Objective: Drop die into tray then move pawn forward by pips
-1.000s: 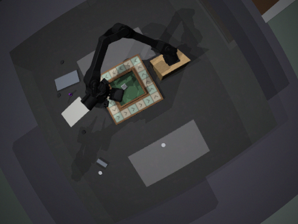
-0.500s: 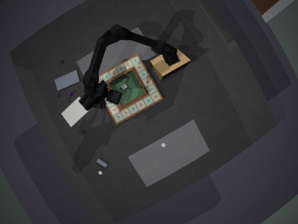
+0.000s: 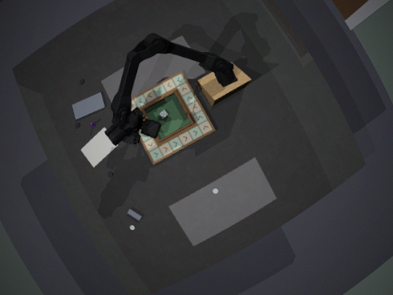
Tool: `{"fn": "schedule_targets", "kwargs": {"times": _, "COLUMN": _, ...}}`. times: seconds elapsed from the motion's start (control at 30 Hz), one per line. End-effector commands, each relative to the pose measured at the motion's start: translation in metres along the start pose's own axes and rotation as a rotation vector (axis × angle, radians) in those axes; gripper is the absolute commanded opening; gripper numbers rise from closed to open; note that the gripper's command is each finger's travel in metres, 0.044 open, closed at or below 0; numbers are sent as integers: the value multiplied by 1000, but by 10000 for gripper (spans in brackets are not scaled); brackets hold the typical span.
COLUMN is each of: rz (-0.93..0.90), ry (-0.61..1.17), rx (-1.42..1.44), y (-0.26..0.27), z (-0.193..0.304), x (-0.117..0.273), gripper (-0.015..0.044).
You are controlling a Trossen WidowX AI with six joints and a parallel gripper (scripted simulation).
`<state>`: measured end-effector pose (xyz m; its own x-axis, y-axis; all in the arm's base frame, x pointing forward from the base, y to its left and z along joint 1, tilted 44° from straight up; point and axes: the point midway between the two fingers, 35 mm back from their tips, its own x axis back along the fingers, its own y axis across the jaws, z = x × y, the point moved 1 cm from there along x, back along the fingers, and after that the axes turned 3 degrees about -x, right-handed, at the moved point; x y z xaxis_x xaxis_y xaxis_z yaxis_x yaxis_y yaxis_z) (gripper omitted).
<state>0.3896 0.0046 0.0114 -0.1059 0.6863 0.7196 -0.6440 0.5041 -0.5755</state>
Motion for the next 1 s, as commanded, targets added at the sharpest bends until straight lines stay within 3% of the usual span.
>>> {"fn": "schedule_targets", "kwargs": {"times": 0.0, "rz": 2, "ry": 7, "rx": 8, "y": 2, "z": 0, "x": -9, "gripper": 200}}
{"fn": "schedule_targets", "kwargs": {"times": 0.3, "rz": 2, "ry": 8, "rx": 8, "y": 2, "z": 1, "x": -21, "gripper": 200}}
{"fn": "schedule_targets", "kwargs": {"times": 0.5, "rz": 2, "ry": 8, "rx": 8, "y": 2, "z": 1, "x": -21, "gripper": 43}}
{"fn": "schedule_targets", "kwargs": {"times": 0.83, "rz": 2, "ry": 7, "rx": 8, "y": 2, "z": 1, "x": -20, "gripper": 0}}
{"fn": "schedule_targets", "kwargs": {"times": 0.97, "rz": 1, "ry": -1, "rx": 4, "y": 2, "z": -4, "x": 3, "gripper": 0}}
